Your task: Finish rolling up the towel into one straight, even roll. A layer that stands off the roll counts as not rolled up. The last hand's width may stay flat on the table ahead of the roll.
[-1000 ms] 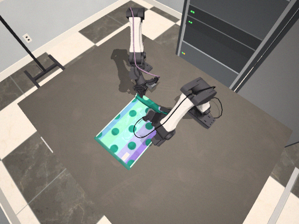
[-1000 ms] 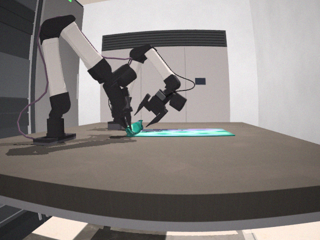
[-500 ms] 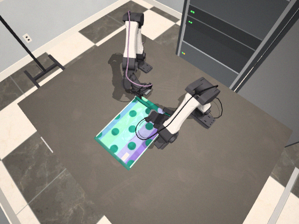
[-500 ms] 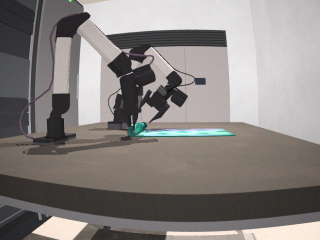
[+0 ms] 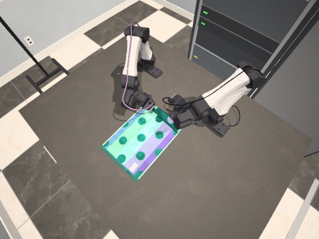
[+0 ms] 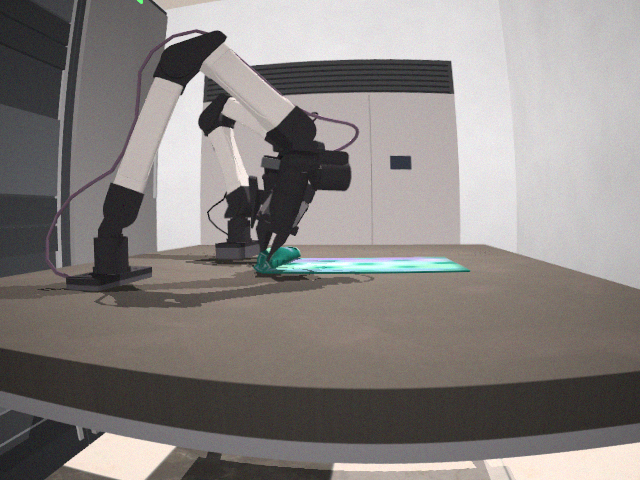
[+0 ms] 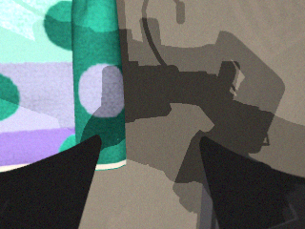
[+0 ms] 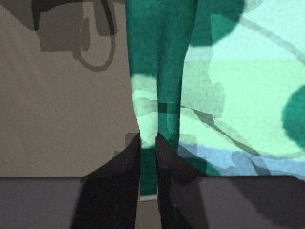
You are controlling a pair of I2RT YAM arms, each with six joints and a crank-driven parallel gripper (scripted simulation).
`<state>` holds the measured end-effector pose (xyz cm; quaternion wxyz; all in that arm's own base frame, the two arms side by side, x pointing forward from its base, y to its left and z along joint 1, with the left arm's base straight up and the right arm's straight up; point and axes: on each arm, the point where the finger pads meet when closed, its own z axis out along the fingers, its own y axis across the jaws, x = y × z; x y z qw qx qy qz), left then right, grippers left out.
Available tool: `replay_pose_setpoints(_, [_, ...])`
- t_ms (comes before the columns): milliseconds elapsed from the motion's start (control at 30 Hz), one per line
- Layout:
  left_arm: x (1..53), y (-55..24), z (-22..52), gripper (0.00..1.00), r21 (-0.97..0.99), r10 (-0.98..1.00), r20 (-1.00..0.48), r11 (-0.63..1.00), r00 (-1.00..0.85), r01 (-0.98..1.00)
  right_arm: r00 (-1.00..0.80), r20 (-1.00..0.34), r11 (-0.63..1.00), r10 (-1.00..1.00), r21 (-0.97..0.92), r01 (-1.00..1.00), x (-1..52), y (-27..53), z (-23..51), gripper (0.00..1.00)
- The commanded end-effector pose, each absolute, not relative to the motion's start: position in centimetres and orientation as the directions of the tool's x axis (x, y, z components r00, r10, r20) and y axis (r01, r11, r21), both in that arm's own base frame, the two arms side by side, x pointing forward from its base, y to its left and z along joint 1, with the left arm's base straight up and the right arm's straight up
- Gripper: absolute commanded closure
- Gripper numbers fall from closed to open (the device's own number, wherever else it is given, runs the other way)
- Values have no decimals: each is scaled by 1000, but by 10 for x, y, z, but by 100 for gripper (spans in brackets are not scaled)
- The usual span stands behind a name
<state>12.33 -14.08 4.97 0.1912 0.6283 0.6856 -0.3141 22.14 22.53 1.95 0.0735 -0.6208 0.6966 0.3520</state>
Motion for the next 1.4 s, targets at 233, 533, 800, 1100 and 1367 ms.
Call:
replay_pose_setpoints(233, [133, -158, 42, 4, 248, 786, -617, 174, 17, 953, -331, -434, -30, -838, 642, -766, 205, 219, 24, 88])
replay_pose_setpoints(533, [130, -163, 42, 2, 342, 794, -604, 180, 69, 922, -365, -395, -22, -843, 704, -710, 205, 219, 25, 88])
replay_pose_setpoints(800, [148, -151, 45, 2, 342, 780, -604, 69, 163, 937, -365, -395, -22, -843, 704, -710, 205, 219, 16, 88])
replay_pose_setpoints(1100, [153, -148, 34, 2, 342, 773, -604, 29, 196, 939, -365, -395, -22, -843, 704, -710, 205, 219, 13, 88])
replay_pose_setpoints(1367, [150, -149, 11, 2, 342, 773, -604, 29, 196, 939, -365, -395, -22, -843, 704, -710, 205, 219, 13, 88])
